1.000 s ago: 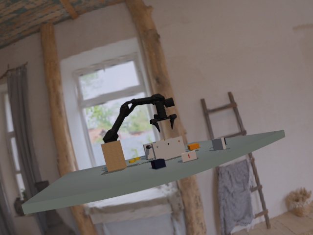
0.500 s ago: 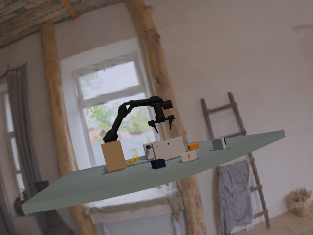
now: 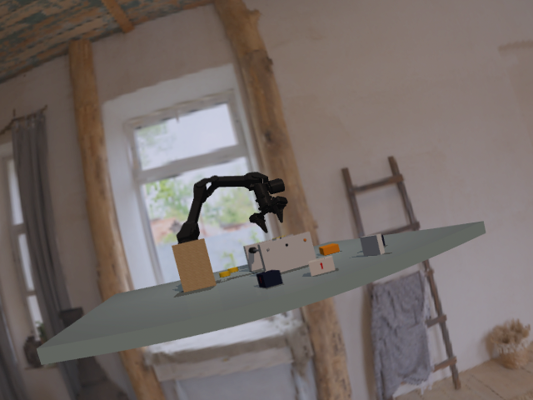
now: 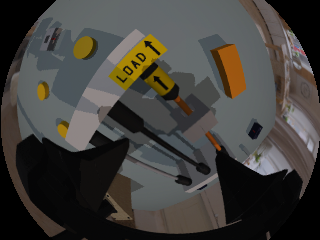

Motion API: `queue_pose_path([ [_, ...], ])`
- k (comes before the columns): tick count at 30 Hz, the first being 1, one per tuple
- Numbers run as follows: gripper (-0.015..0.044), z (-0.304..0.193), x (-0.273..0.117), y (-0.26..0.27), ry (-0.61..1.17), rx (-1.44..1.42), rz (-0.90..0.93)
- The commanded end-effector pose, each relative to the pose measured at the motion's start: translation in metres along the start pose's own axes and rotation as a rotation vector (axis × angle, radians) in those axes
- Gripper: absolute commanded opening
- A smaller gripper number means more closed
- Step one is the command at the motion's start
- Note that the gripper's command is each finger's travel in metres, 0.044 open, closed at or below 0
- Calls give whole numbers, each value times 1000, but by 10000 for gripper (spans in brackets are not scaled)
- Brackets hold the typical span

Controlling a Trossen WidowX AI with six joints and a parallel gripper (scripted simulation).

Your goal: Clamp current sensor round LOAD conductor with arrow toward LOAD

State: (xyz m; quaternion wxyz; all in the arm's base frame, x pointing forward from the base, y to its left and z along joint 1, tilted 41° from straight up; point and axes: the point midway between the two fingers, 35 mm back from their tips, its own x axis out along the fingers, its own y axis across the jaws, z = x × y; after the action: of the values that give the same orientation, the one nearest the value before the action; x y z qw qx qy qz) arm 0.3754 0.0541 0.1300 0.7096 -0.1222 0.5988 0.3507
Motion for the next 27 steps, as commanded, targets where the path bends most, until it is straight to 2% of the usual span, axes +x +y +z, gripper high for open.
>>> queue_pose_path([
  [1,440,-5,-6,41,-31,637,-255],
  [16,440,-10,-21,71,-308,1250,-407],
  [27,440,-15,-31,87,-585,1715,-370],
])
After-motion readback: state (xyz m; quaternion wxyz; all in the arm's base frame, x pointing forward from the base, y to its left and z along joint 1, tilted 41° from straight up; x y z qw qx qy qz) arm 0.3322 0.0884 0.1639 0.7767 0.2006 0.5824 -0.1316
